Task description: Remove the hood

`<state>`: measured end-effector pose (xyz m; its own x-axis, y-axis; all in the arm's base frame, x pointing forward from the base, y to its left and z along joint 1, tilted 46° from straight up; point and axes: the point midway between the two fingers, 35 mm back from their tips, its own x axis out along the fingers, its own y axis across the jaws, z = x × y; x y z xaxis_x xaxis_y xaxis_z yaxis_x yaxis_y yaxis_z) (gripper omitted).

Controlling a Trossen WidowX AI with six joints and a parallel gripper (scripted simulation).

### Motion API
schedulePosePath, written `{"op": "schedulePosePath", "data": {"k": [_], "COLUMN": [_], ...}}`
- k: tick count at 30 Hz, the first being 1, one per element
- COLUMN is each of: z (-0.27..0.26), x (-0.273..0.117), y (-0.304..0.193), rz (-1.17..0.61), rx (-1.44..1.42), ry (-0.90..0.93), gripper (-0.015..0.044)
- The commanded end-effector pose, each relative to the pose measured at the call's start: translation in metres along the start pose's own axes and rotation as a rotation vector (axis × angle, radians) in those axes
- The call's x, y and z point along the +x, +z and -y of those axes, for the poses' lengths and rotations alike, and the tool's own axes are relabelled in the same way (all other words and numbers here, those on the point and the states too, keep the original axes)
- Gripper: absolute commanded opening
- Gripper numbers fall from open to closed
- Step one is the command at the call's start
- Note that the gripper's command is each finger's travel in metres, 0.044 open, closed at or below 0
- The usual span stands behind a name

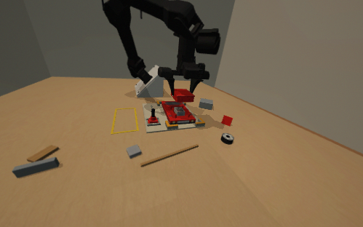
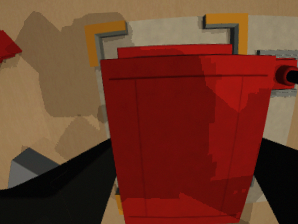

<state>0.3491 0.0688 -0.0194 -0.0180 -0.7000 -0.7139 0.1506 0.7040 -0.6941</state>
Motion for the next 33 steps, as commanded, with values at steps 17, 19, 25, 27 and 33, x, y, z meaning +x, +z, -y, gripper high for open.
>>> {"op": "schedulePosePath", "data": {"k": [17, 19, 25, 27, 33], "z": [0.091, 0.103, 0.137, 0.148, 0.180], "x": [0.000, -0.001, -0.003, -0.004, -0.005], "y": [0.009, 0.008, 0.005, 0.003, -0.005], "rz": [-0.002, -0.003, -0.006, -0.007, -0.011], "rx": [-0.024, -0.023, -0.017, -0.015, -0.009], "ry": [0.000, 0.000, -0.001, -0.002, -0.007], "gripper": [0.0000, 0.0000, 0.0000, 0.0000, 0.0000]}}
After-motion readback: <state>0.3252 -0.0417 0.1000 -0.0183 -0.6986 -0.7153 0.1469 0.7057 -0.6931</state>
